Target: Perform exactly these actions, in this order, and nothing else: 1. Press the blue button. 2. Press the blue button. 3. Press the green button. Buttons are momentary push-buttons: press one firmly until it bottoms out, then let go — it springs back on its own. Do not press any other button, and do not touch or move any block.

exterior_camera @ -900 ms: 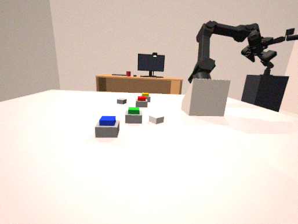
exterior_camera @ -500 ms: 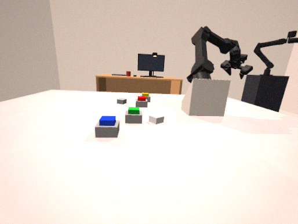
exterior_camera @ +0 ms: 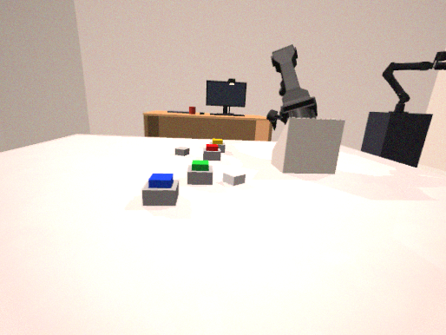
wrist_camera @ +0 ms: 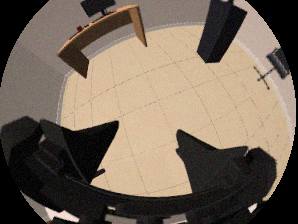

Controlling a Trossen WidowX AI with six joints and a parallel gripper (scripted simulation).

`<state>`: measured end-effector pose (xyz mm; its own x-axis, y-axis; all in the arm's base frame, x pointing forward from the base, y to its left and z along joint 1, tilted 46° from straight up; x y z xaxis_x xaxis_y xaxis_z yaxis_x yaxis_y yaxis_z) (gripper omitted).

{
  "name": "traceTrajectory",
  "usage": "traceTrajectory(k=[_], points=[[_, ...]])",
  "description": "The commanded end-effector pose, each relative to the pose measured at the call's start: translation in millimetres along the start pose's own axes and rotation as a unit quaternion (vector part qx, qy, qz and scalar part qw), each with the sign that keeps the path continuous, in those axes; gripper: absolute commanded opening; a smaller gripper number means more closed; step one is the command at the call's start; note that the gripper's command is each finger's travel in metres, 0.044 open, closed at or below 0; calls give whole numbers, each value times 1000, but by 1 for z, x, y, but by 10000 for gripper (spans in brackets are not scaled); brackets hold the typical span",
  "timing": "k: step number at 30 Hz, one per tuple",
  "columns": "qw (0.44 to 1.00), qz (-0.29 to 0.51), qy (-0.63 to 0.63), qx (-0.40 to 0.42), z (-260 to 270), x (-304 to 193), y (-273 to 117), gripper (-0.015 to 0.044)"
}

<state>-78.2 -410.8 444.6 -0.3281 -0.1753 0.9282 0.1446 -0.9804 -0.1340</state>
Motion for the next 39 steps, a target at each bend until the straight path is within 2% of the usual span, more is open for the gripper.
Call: traceTrajectory(k=[1, 7, 13, 18, 23, 31, 39], points=[[998, 4, -34, 55, 61, -12, 8, 400], [985, 12, -3, 174, 170, -35, 7, 400], [955, 77, 1, 287, 272, -91, -17, 400], [929, 170, -20, 329, 335, -161, -44, 400], [897, 254, -62, 356, 381, -226, -85, 400], [837, 391, -165, 345, 426, -342, -153, 400], [765, 482, -288, 316, 449, -453, -244, 400]])
Point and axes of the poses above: the point midway between the two fingers, 35 mm back from their tips, its own y axis out along the fingers, its own z axis across the jaws, x = y × z, the point moved 7 cm from there along -y, back along the fingers, and after that the axes turned 9 degrees about -y, right-handed, at the moved point
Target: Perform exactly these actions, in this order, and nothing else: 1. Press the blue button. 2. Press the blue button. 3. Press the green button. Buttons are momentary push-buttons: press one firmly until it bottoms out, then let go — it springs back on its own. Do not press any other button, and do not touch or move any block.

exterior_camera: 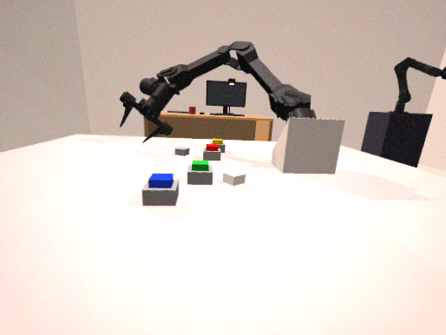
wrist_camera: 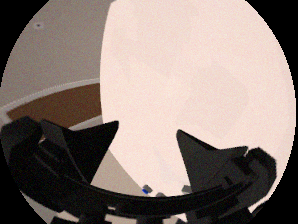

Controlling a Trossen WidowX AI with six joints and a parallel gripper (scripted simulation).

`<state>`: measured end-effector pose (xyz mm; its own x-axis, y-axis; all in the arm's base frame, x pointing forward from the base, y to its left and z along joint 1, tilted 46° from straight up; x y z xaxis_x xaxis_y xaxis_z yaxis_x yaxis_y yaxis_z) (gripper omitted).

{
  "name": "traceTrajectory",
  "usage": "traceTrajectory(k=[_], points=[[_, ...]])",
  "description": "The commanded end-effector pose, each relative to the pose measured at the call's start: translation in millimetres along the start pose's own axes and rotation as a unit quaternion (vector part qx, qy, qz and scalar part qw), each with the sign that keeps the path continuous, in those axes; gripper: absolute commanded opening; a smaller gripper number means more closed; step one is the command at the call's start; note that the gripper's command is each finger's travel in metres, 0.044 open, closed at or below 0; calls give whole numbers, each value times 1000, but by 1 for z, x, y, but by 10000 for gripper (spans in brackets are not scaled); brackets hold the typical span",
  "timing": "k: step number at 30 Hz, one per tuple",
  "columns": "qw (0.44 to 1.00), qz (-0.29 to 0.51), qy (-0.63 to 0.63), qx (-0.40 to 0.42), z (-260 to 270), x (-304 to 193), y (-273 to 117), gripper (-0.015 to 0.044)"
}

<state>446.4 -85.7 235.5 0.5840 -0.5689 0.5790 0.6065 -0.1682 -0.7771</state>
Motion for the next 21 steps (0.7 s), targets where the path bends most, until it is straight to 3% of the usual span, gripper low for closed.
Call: traceTrajectory(k=[1, 11, 21], points=[[997, 56, -36, -22, 37, -41, 23, 400], [959, 183, -189, -109, 123, -191, 60, 400], [874, 220, -379, -211, 158, -353, 55, 400]])
Point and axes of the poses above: the point midway between the two fingers, 35 mm back from their tips, its own y axis out along the fingers, its own z axis across the jaws, x = y × z, the point moved 7 cm from there along -y, back along the fingers, and after that the axes turned 9 degrees about -y, right-handed, at the moved point
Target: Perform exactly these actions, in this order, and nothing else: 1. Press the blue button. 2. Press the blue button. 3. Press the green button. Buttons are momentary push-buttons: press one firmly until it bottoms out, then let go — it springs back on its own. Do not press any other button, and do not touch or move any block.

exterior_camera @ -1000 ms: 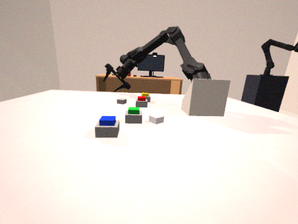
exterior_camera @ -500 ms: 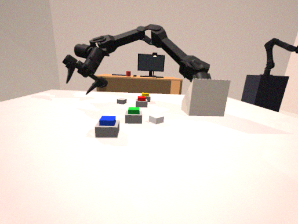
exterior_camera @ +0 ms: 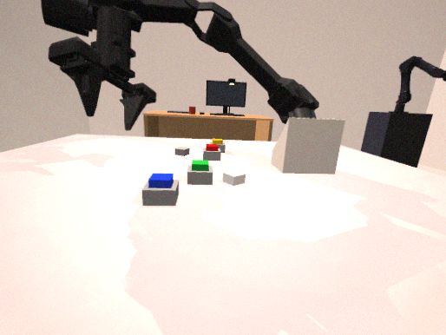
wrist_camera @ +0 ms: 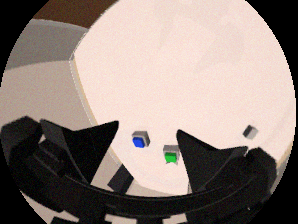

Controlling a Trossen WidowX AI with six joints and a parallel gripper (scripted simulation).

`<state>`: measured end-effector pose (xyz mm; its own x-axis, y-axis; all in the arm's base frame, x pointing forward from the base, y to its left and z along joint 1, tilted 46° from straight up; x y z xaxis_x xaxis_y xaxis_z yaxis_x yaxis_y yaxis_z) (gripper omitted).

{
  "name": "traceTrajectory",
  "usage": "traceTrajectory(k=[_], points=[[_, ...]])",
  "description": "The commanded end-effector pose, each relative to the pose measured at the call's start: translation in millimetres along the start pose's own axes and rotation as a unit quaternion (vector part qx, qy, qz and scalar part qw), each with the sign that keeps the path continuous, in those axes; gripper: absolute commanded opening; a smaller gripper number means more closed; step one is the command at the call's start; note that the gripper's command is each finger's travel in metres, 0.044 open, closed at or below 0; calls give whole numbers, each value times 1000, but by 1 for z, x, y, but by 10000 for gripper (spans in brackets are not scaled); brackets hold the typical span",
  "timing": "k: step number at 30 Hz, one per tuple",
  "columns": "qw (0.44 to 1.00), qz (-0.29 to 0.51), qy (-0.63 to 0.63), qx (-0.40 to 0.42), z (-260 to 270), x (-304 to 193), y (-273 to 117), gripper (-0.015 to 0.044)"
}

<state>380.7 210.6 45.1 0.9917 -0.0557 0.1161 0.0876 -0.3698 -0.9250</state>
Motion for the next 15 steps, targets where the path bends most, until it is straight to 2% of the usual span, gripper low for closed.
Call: traceTrajectory(k=[1, 8, 13, 15], points=[[997, 5, -60, -55, 36, -37, 8, 400], [969, -11, -184, -165, 94, -120, 22, 400], [959, -19, -211, -190, 103, -138, 26, 400], [959, -19, -211, -190, 100, -137, 36, 348]])
Point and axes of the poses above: the point midway between the two fingers, 35 mm back from their tips, its own y axis out along the fingers, its own z axis across the jaws, x = y × z, the point moved 7 cm from there along -y, back along the fingers, and after that the axes turned 9 degrees about -y, right-handed, at the moved point
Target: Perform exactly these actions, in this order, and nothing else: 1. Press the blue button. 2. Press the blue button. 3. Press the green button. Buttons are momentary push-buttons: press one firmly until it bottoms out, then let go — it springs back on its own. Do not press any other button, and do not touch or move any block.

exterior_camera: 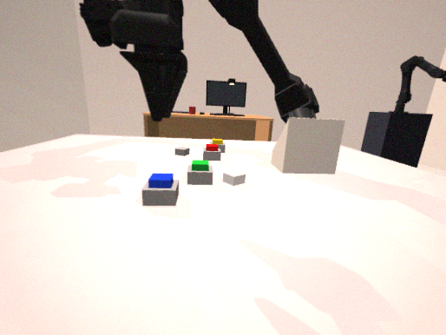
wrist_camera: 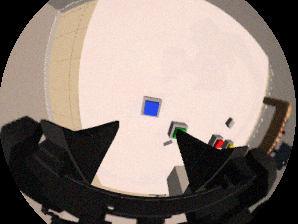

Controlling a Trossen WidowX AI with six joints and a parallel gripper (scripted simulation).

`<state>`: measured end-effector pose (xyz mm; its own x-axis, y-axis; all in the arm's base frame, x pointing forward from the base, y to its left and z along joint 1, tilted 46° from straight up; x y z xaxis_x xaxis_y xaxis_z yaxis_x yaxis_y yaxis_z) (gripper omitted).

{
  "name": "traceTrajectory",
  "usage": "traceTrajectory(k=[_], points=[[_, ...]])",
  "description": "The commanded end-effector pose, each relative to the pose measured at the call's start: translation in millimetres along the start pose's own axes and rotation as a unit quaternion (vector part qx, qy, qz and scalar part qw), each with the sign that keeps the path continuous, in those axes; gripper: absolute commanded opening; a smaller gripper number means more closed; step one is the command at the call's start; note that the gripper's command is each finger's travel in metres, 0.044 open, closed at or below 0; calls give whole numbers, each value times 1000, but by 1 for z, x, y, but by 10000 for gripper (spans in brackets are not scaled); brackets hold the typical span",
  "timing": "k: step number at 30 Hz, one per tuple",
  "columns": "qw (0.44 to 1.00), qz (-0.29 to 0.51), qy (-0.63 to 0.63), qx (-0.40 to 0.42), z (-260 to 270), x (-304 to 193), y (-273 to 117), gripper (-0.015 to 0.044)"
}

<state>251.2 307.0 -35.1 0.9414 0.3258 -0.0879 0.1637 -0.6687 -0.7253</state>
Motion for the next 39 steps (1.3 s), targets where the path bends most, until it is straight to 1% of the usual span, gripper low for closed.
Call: traceTrajectory(k=[1, 3, 4, 12, 13, 22, 39], points=[[1000, 2, 6, -7, -4, 4, 23, 321], [1000, 2, 6, -8, -5, 4, 52, 269], [1000, 2, 6, -8, -6, 3, 60, 242], [1000, 2, 6, -8, -6, 3, 62, 32], [1000, 2, 6, -8, -6, 3, 62, 20], [1000, 2, 6, -8, -6, 3, 63, 20], [1000, 2, 7, -9, -7, 3, 91, 20]])
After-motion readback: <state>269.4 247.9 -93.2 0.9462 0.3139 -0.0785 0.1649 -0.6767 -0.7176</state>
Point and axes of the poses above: the point midway between the two fingers, 35 mm back from their tips, its own y axis out along the fingers, its own z axis across the jaws, x = y × z, the point moved 7 cm from there along -y, back along the fingers, and after that the axes turned 9 degrees about -y, right-handed, at the moved point
